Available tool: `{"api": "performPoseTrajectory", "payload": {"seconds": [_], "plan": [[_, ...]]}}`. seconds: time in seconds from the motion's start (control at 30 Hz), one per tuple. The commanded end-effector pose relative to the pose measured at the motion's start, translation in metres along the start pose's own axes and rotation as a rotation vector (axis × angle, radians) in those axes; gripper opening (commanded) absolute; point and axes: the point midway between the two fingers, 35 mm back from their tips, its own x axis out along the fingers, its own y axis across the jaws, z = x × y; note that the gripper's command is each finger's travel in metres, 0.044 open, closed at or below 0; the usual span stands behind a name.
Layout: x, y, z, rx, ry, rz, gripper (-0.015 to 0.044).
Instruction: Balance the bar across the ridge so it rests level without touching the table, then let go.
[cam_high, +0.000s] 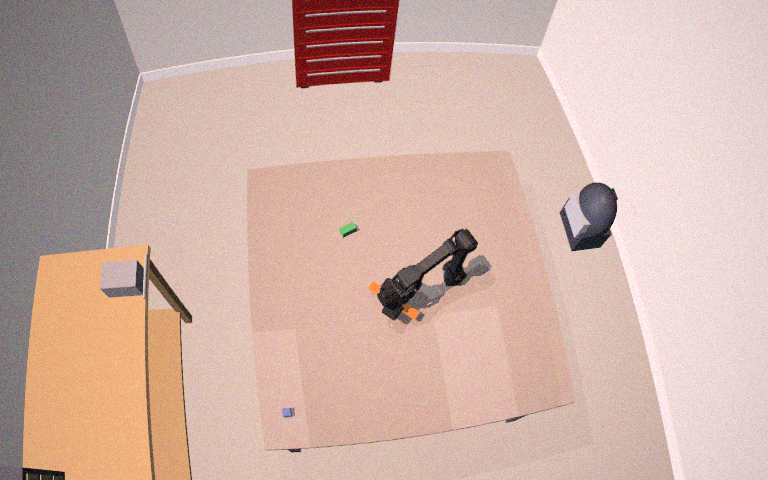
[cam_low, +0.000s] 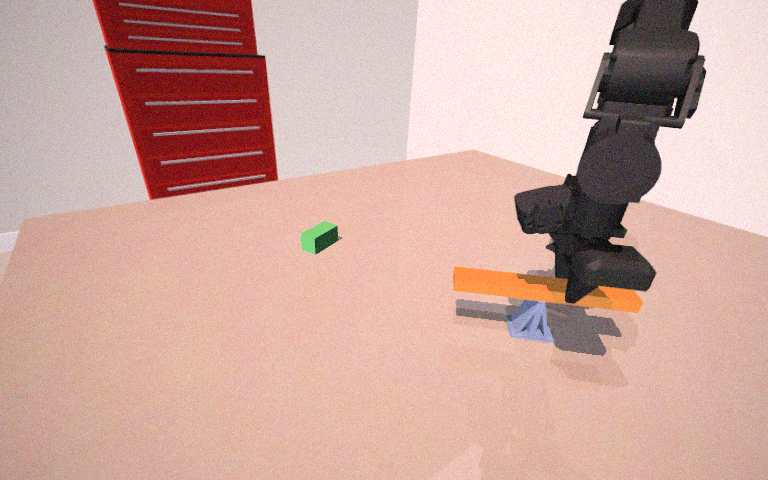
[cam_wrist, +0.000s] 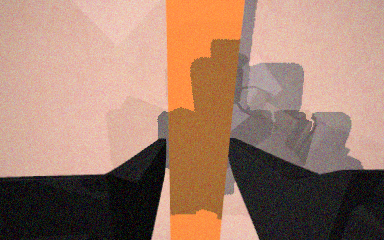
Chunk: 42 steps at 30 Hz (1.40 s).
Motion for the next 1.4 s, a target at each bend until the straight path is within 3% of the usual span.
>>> {"api": "performPoseTrajectory", "payload": {"seconds": [0.0,0.27,0.4,0.7,1.37], "plan": [[0.0,0.0,0.0,0.0,0.0,0.0,0.0238],[0.0,0.0,0.0,0.0,0.0,0.0,0.044],[-0.007,0.001,0.0,0.0,0.0,0.0,0.044],[-0.098,0.001,0.0,0.0,0.0,0.0,0.044],[-0.1,0.001,0.0,0.0,0.0,0.0,0.044]]}}
